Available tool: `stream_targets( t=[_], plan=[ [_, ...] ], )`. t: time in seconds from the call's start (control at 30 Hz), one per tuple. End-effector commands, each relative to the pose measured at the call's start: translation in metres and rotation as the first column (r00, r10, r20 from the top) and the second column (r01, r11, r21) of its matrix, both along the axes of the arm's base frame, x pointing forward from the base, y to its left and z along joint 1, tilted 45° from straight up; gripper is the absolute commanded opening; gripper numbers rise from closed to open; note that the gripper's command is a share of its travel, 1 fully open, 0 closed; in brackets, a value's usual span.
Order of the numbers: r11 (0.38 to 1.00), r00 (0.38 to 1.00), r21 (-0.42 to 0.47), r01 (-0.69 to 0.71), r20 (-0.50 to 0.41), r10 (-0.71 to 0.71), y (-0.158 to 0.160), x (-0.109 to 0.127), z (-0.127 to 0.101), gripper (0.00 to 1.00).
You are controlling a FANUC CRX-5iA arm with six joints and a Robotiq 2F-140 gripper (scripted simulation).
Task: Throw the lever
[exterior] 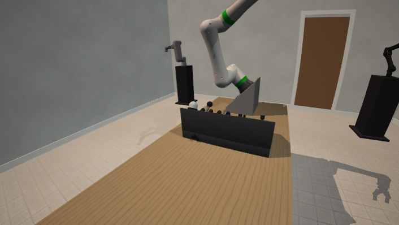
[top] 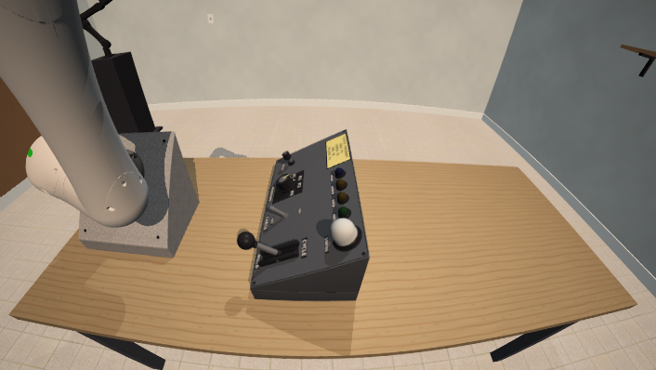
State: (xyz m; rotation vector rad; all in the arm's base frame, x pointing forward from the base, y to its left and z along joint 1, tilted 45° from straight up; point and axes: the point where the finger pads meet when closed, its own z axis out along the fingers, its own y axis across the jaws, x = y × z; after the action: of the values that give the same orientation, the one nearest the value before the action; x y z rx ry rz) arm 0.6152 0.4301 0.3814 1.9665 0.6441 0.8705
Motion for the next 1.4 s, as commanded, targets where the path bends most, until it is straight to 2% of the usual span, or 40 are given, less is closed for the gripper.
stream_targets(
  t=[0.0,0.33,0.4,0.77,0.83,1.2,1.27,1.37],
  plan=[
    [1.0,1.0,0.0,0.027,-0.006,-0.027,-0.042,-0.013,-0.003,1.0],
    [1.0,1.0,0.0,0.027,-0.006,-0.027,-0.042,-0.013,-0.003,1.0],
    [0.998,0.998,0.003,0.055,-0.016,-0.055,-0.087,-0.029,-0.011,1.0],
    [0.998,0.998,0.003,0.055,-0.016,-0.055,-0.087,-0.029,-0.011,1.0],
    [0.997,0.996,0.009,0.081,-0.029,-0.081,-0.131,-0.048,-0.023,1.0],
    [0.997,0.996,0.009,0.081,-0.029,-0.081,-0.131,-0.048,-0.023,1.0],
    [0.994,0.994,0.018,0.104,-0.045,-0.103,-0.173,-0.069,-0.038,1.0],
    [0.994,0.994,0.018,0.104,-0.045,-0.103,-0.173,-0.069,-0.038,1.0]
  ],
)
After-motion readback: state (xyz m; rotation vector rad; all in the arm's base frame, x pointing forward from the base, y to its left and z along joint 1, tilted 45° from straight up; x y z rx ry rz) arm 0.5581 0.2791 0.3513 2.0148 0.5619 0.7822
